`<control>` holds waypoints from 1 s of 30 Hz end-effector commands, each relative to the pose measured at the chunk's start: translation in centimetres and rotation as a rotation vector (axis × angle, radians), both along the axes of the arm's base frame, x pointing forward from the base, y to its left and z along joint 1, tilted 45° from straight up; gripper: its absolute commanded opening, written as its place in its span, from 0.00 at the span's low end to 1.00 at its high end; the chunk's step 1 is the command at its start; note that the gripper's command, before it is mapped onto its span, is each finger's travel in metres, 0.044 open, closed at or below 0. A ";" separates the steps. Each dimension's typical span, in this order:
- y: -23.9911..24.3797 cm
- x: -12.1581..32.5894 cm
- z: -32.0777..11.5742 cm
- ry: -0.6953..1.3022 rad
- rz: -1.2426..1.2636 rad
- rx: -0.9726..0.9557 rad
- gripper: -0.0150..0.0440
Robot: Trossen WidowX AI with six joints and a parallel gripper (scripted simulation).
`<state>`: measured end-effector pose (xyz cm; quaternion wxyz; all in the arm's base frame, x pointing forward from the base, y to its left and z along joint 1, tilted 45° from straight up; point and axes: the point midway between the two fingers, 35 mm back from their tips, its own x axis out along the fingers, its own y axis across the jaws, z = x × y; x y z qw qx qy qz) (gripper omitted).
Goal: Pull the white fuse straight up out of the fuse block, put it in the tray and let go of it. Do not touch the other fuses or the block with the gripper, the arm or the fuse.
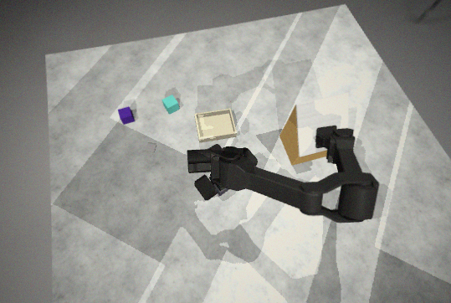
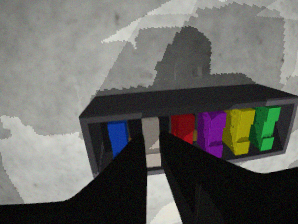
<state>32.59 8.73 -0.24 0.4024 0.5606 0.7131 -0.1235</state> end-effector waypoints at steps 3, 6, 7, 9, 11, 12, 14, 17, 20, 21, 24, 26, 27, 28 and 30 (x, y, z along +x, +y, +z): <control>-0.2 0.0 0.2 0.000 0.000 0.000 0.25; -0.3 0.1 0.3 0.000 0.000 0.000 0.25; -0.3 0.1 0.3 0.000 0.000 0.000 0.25; -0.4 0.1 0.4 0.000 0.000 0.000 0.25; -0.5 0.1 0.5 0.000 0.000 0.000 0.25; -0.5 0.1 0.5 0.000 0.000 0.000 0.25; -0.6 0.1 0.6 0.000 0.000 0.000 0.25; -0.7 0.1 0.7 0.000 0.000 0.000 0.25; -0.8 0.1 0.8 0.001 0.000 0.000 0.25; -0.8 0.1 0.8 0.001 0.000 0.000 0.25; -0.9 0.1 0.9 0.001 0.000 0.000 0.25; -1.0 0.1 1.0 0.001 -0.001 0.000 0.25; -1.0 0.1 1.0 0.001 -0.001 0.000 0.25; -1.1 0.1 1.0 0.001 -0.001 0.000 0.25; -1.1 0.1 1.1 0.001 -0.001 0.000 0.25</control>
